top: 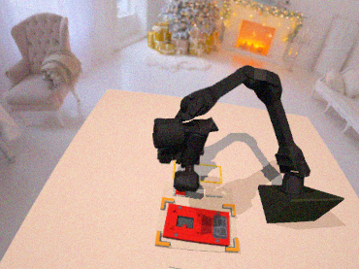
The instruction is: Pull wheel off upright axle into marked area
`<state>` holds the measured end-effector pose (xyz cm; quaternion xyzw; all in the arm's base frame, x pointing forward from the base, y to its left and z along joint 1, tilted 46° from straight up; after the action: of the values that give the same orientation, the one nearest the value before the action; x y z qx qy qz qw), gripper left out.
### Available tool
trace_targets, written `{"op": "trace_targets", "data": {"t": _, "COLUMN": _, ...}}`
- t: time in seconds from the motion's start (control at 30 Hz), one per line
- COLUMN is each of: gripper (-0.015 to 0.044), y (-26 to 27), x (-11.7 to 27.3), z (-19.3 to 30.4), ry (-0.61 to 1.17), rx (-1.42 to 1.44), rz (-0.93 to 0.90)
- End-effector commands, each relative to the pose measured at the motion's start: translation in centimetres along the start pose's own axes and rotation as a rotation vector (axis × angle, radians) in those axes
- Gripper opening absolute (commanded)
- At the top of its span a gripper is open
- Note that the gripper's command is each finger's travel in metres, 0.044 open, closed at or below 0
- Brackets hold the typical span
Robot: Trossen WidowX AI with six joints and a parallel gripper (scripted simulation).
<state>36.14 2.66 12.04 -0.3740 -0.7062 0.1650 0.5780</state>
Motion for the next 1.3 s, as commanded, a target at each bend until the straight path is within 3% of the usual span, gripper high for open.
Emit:
{"op": "trace_targets", "data": {"t": 0.0, "gripper": 0.03, "y": -0.9, "x": 0.3, "z": -0.2, "ry": 0.073, "rx": 0.001, "rz": 0.016}}
{"op": "trace_targets", "data": {"t": 0.23, "gripper": 0.03, "y": -0.9, "x": -0.3, "z": -0.3, "ry": 0.073, "rx": 0.001, "rz": 0.016}}
{"op": "trace_targets", "data": {"t": 0.63, "gripper": 0.03, "y": -0.9, "x": -6.7, "z": 0.0, "ry": 0.072, "rx": 0.0, "rz": 0.019}}
{"op": "trace_targets", "data": {"t": 0.8, "gripper": 0.03, "y": -0.9, "x": -7.1, "z": 0.0, "ry": 0.072, "rx": 0.0, "rz": 0.019}}
{"op": "trace_targets", "data": {"t": 0.9, "gripper": 0.0221, "y": -1.1, "x": -6.8, "z": -0.1, "ry": 0.075, "rx": -0.012, "rz": 0.014}}
{"op": "trace_targets", "data": {"t": 1.2, "gripper": 0.0161, "y": -1.1, "x": -6.8, "z": -0.1, "ry": 0.075, "rx": -0.012, "rz": 0.014}}
{"op": "trace_targets", "data": {"t": 1.27, "gripper": 0.0109, "y": -1.1, "x": -6.8, "z": -0.1, "ry": 0.075, "rx": -0.012, "rz": 0.014}}
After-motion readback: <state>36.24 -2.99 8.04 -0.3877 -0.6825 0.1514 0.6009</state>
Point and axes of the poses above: the point midway between the two fingers, 35 mm back from their tips, its own x axis back along the fingers, its own y axis across the jaws, z = x × y, the point moved 8 cm from there along x, back along the fingers, and after that the axes turned 14 degrees about -x, right-handed, at the moved point
